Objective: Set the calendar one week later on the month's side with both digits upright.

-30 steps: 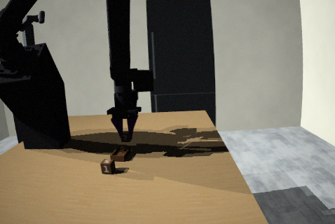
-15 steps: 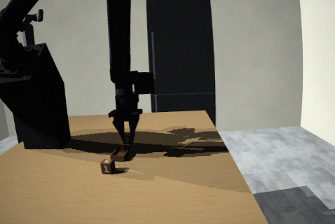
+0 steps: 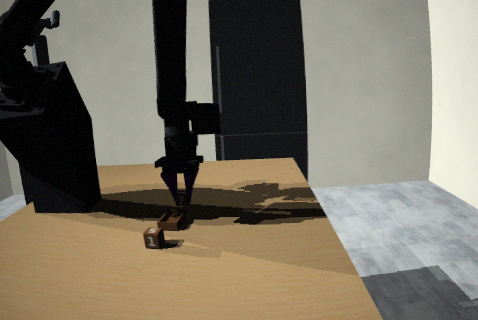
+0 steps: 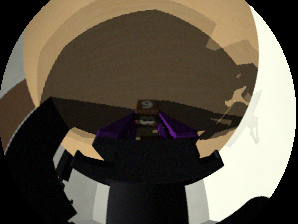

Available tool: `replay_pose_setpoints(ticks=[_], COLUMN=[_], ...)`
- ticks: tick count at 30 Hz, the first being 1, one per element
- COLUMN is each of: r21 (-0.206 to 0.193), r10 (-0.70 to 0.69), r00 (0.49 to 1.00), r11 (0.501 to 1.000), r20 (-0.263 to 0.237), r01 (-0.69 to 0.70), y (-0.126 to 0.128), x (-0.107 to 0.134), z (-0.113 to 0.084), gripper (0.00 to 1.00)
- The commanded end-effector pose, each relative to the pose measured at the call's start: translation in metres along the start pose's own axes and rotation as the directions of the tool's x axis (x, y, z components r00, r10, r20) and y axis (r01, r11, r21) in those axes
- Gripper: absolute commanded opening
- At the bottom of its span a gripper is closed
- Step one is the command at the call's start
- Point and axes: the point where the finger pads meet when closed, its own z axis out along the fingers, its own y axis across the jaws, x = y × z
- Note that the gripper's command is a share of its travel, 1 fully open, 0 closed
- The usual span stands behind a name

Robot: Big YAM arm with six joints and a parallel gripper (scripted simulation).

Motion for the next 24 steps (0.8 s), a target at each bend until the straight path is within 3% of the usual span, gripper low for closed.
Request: replay_pose_setpoints(ticks=[1, 24], r21=[0.025, 0.034], r10=[0.006, 0.02], r00=[1.0, 1.0], r11=[1.0, 0.999], r20=[0.007, 0.009], r01=[-0.007, -0.021], y=[-0.0109, -0.02], x=[-0.0005, 0.0042], z=[-0.0033, -0.0057], gripper=[0.25, 0.25])
